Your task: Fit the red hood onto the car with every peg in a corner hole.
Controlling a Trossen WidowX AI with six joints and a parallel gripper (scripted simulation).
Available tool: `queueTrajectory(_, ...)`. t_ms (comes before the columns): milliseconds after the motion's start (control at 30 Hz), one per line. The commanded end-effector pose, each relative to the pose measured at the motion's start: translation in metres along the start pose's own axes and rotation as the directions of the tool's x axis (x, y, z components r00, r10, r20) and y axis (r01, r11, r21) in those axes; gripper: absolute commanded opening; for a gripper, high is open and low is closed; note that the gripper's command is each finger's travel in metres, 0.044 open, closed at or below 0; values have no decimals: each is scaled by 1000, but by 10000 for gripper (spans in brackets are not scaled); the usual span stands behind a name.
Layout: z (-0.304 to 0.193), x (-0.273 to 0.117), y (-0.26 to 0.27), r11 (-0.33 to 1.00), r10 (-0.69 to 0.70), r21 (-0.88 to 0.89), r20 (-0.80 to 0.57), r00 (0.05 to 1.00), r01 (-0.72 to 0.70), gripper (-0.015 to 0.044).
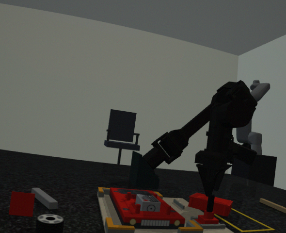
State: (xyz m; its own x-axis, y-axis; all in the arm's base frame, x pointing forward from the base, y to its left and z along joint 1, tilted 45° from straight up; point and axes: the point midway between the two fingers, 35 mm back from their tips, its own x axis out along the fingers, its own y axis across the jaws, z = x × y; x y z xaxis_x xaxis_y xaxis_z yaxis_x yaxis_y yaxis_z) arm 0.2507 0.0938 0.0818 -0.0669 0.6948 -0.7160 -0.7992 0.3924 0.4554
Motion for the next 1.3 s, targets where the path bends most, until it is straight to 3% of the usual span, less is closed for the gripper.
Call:
queueTrajectory(0, 0, 3, 2, 1000, 5, 3, 2, 1000, -5, 440)
queueTrajectory(1267, -1, 23, 3, 1000, 6, 2, 3, 1000, -6, 440)
